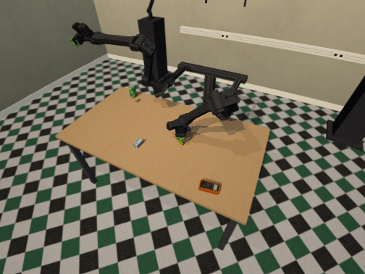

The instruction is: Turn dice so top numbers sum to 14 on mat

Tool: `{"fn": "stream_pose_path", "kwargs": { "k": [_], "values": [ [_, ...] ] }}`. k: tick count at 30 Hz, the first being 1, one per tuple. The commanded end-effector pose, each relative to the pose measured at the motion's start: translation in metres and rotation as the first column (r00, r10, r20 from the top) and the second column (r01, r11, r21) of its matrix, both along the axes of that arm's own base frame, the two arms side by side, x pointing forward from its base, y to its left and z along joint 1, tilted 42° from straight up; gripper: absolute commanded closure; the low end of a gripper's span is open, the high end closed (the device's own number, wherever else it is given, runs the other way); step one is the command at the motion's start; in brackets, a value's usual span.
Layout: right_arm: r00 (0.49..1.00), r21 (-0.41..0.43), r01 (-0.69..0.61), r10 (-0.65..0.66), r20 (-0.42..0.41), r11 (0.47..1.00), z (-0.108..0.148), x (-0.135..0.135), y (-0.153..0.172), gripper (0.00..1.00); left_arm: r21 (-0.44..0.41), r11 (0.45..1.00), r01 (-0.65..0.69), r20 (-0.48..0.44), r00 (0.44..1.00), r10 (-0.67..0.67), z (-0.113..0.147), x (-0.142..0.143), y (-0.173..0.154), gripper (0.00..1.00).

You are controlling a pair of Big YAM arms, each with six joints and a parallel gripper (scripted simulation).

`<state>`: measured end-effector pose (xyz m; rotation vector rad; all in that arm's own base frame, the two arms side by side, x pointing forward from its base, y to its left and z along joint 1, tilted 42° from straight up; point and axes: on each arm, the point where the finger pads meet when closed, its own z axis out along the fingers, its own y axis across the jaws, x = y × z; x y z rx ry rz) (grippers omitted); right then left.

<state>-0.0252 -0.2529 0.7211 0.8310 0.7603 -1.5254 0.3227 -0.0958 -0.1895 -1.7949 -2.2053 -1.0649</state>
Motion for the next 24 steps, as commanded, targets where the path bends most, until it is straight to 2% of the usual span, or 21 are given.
{"fn": "stream_pose_path", "kwargs": {
  "k": [1, 24],
  "values": [
    [1.000, -0.053, 0.001, 0.000, 0.005, 0.999, 0.0137, -0.0007, 0.0195, 0.00, -0.006, 1.000, -0.001, 0.011, 1.000, 0.001, -0.0029, 0.0089, -0.0008, 0.55],
    [1.000, -0.053, 0.001, 0.000, 0.005, 0.999, 0.0137, -0.0007, 0.0195, 0.00, -0.003, 1.000, -0.002, 0.006, 1.000, 0.002, -0.0021, 0.0052, 0.0023, 0.55]
  ]
}}
